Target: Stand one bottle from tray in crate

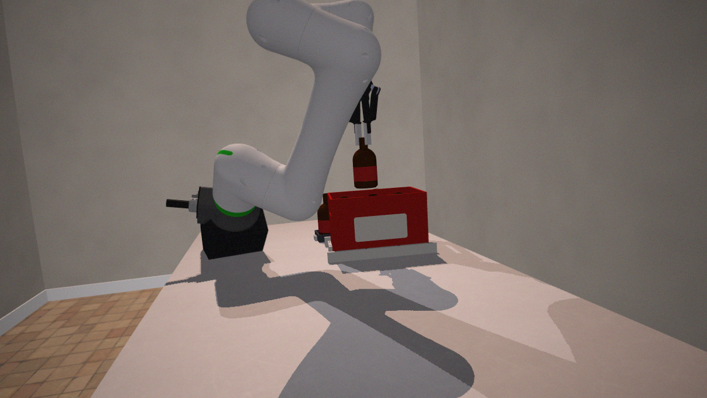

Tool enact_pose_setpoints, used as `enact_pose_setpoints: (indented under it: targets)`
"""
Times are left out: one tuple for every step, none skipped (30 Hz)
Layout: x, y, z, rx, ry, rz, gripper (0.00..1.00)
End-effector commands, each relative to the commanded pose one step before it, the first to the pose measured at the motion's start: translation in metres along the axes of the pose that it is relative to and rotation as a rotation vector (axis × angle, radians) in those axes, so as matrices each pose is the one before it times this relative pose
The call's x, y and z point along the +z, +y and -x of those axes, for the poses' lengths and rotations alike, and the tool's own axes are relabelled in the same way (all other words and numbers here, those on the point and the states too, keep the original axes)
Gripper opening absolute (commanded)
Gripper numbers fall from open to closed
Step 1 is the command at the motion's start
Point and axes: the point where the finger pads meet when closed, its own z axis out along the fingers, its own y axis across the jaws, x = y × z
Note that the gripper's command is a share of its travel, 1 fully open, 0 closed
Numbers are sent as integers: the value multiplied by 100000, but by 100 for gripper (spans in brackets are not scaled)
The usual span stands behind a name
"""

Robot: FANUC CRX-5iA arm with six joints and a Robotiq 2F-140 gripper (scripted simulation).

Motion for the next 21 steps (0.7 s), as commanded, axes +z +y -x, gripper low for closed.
enact_pose_setpoints:
  targets:
    - [-26, 605, 552, -13, 52, 5, 0]
    - [0, 169, 156, 0, 0, 0, 0]
    - [0, 168, 155, 0, 0, 0, 0]
    - [0, 166, 154, 0, 0, 0, 0]
    - [0, 0, 0, 0, 0, 0, 0]
    - [0, 0, 0, 0, 0, 0, 0]
    - [0, 165, 153, 0, 0, 0, 0]
    - [0, 164, 151, 0, 0, 0, 0]
    - [0, 162, 150, 0, 0, 0, 0]
    - [0, 161, 148, 0, 0, 0, 0]
    - [0, 159, 147, 0, 0, 0, 0]
    - [0, 158, 145, 0, 0, 0, 0]
    - [0, 155, 144, 0, 0, 0, 0]
    - [0, 154, 142, 0, 0, 0, 0]
    - [0, 152, 141, 0, 0, 0, 0]
    - [0, 150, 139, 0, 0, 0, 0]
    - [0, 149, 137, 0, 0, 0, 0]
    - [0, 146, 135, 0, 0, 0, 0]
    - [0, 145, 133, 0, 0, 0, 0]
    - [0, 142, 131, 0, 0, 0, 0]
    - [0, 140, 129, 0, 0, 0, 0]
